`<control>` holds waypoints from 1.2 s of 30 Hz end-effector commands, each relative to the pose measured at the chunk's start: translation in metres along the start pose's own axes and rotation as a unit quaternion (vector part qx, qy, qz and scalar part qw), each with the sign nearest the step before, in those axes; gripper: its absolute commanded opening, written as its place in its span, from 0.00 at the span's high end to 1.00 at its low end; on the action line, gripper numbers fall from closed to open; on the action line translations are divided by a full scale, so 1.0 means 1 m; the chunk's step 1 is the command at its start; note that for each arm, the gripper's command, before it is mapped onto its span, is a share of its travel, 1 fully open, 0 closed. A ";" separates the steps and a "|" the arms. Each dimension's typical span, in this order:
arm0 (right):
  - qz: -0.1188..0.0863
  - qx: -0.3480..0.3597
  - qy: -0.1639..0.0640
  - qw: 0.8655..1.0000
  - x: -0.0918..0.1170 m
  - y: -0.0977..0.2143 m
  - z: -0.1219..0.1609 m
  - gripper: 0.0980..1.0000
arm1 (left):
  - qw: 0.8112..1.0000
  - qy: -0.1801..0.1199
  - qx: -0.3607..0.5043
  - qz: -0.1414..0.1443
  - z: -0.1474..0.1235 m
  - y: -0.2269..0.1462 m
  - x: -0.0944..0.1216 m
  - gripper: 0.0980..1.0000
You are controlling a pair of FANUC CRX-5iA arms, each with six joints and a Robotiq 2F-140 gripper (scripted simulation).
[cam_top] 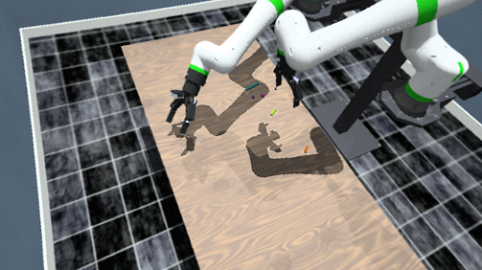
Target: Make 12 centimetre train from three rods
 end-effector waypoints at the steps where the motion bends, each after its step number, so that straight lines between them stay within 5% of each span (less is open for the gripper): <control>1: -0.006 0.051 -0.028 0.998 0.014 -0.017 -0.031 0.00 | 0.991 -0.002 0.132 0.015 -0.032 0.059 0.022 0.00; 9: -0.009 0.152 -0.096 0.984 0.037 -0.040 -0.094 0.00 | 0.941 0.002 0.335 0.037 -0.065 0.161 0.050 0.00; 11: -0.009 0.152 -0.096 0.984 0.037 -0.040 -0.094 0.00 | 0.941 0.002 0.335 0.037 -0.065 0.161 0.050 0.00; 12: -0.008 0.189 -0.121 0.974 0.049 -0.046 -0.117 0.00 | 0.927 0.003 0.372 0.040 -0.070 0.183 0.056 0.00; 19: -0.001 0.275 -0.179 0.944 0.083 -0.059 -0.171 0.00 | 0.830 0.012 0.555 0.059 -0.079 0.286 0.077 0.00; 26: 0.013 0.366 -0.240 0.899 0.128 -0.065 -0.229 0.00 | 0.707 0.022 0.703 0.072 -0.070 0.381 0.093 0.00; 28: 0.013 0.366 -0.240 0.899 0.128 -0.065 -0.229 0.00 | 0.707 0.022 0.703 0.072 -0.070 0.381 0.093 0.00; 29: 0.020 0.402 -0.265 0.876 0.149 -0.066 -0.252 0.00 | 0.675 0.025 0.734 0.075 -0.064 0.412 0.097 0.00; 31: 0.025 0.422 -0.278 0.862 0.162 -0.066 -0.265 0.00 | 0.616 0.030 0.784 0.079 -0.056 0.441 0.101 0.00; 36: 0.041 0.482 -0.319 0.815 0.203 -0.063 -0.303 0.00 | 0.506 0.039 0.858 0.084 -0.033 0.505 0.108 0.00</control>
Point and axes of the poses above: on each arm, the point where the finger pads meet when closed, its own x axis back along the fingers, its own y axis across the jaws, z = x × y, the point moved 3 cm from there along x, back along the fingers, and after that the axes turned 5 degrees about x, right-handed, at the moved point
